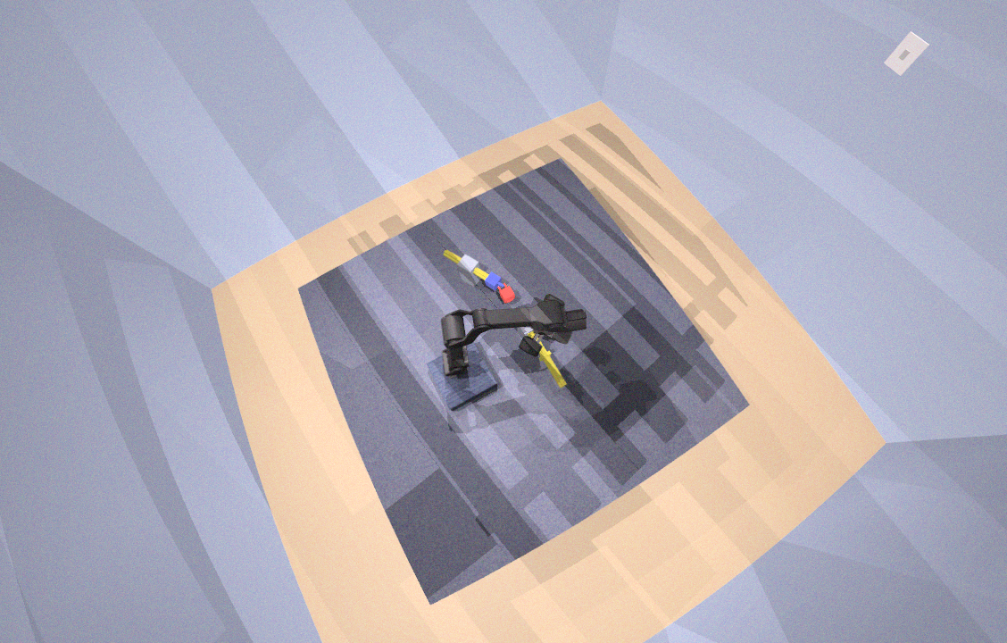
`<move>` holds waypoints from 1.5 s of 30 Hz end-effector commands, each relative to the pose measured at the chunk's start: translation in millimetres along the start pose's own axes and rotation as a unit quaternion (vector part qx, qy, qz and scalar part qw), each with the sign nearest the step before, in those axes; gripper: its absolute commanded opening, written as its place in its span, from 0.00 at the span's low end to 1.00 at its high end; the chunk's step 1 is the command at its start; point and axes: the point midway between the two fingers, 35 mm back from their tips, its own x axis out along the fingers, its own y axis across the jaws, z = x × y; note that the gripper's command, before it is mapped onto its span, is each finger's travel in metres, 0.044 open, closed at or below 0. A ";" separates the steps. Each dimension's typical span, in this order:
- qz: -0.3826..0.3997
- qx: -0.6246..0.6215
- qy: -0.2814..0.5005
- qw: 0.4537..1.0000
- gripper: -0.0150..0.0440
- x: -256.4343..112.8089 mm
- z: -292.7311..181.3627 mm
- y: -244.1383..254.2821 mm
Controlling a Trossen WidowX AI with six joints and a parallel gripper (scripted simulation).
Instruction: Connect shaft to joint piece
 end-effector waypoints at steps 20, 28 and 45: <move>-0.108 -0.346 -0.066 0.930 1.00 -37.7 82.6 -56.9; -0.158 -0.455 -0.060 0.874 1.00 -53.1 107.2 -83.3; -0.158 -0.324 -0.080 0.929 1.00 -42.1 116.7 -91.4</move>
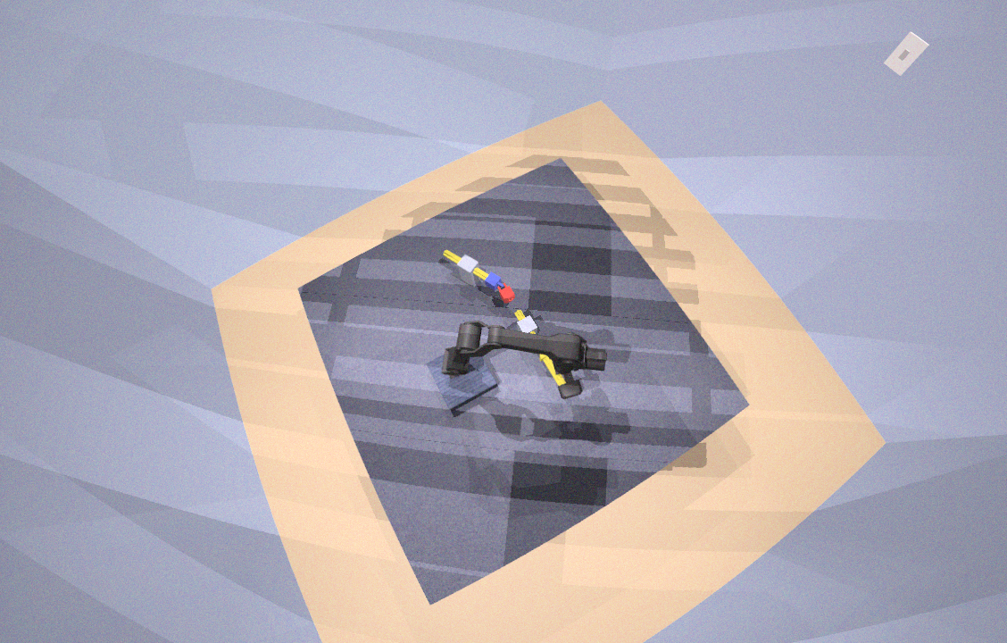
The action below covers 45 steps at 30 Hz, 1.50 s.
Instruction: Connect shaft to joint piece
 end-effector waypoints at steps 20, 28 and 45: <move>-0.008 0.374 0.014 0.927 1.00 38.4 -1.2 -1.6; -0.012 0.495 0.015 0.868 1.00 50.5 -1.8 -1.6; -0.016 0.614 0.016 0.789 1.00 67.1 -2.9 -1.2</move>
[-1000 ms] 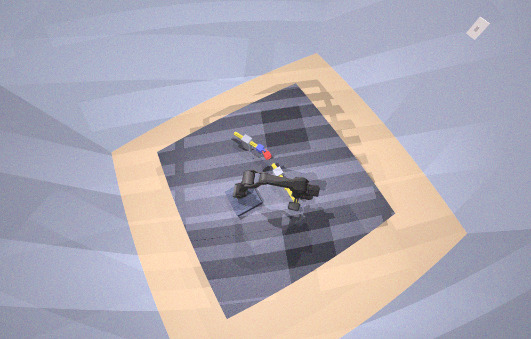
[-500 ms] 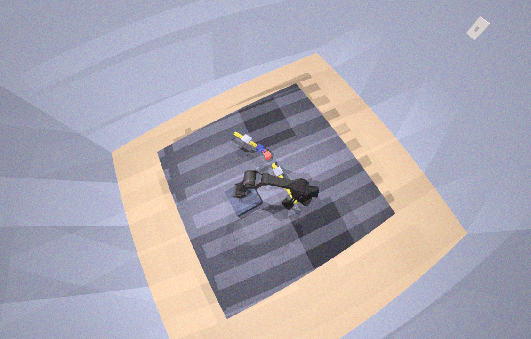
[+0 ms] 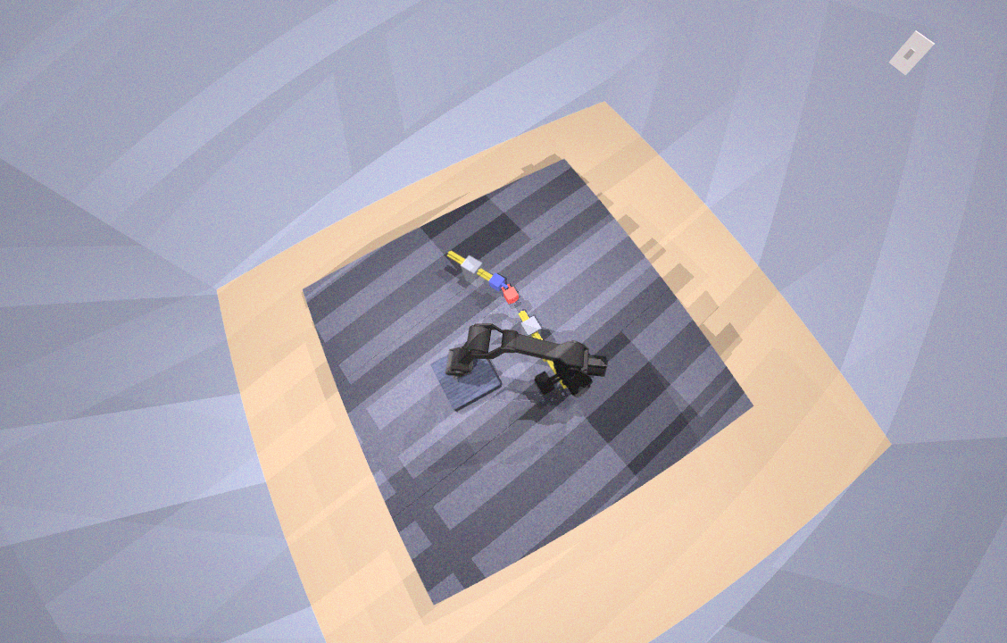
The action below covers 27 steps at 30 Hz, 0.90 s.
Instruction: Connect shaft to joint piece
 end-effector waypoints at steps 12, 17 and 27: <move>-0.005 0.003 0.000 1.000 1.00 23.8 -1.1 -1.5; -0.005 0.003 0.000 1.000 1.00 29.1 -1.5 -1.6; -0.005 0.003 0.000 1.000 0.56 29.1 -1.5 -1.6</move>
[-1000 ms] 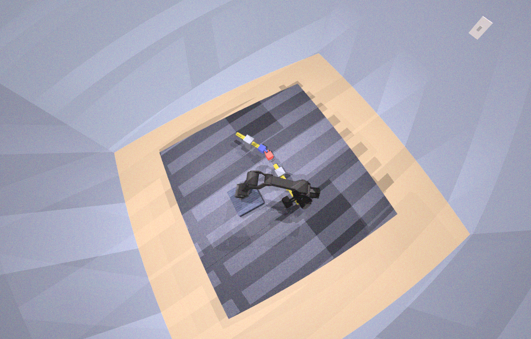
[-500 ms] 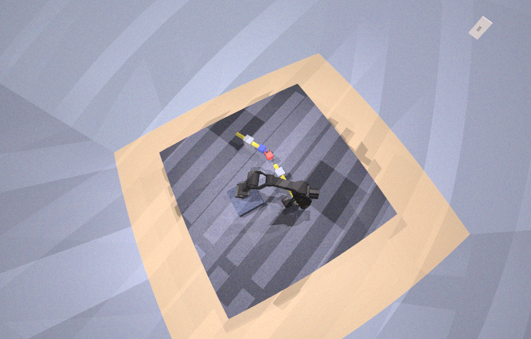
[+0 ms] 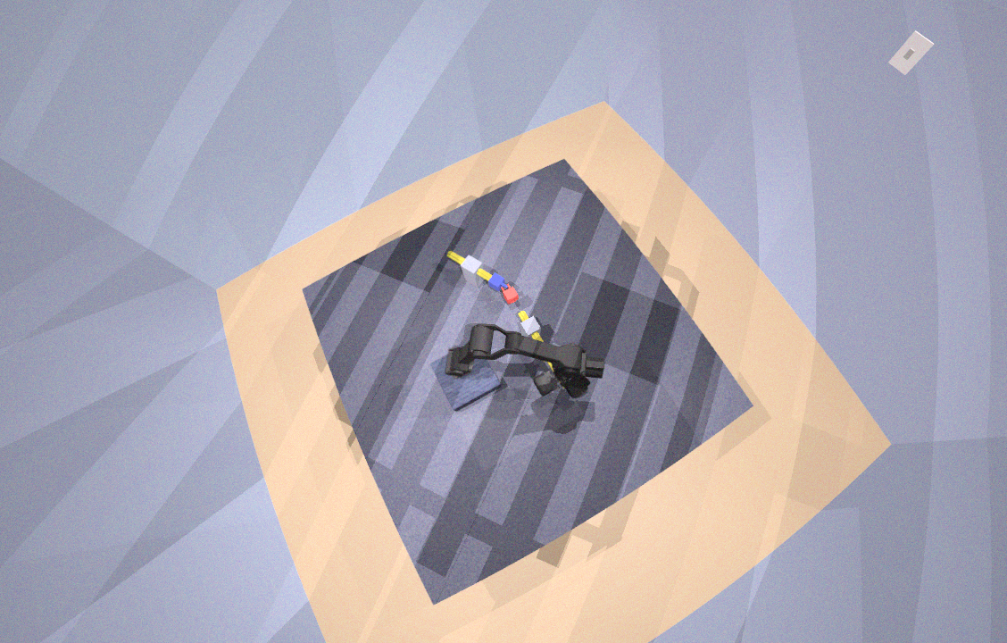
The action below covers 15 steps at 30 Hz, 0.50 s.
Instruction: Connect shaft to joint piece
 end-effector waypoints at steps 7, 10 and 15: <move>-0.003 0.002 -0.002 1.000 0.43 1.3 0.2 -1.0; -0.003 0.002 -0.002 1.000 0.43 1.3 0.2 -1.0; -0.003 0.002 -0.002 1.000 0.40 1.3 0.2 -1.0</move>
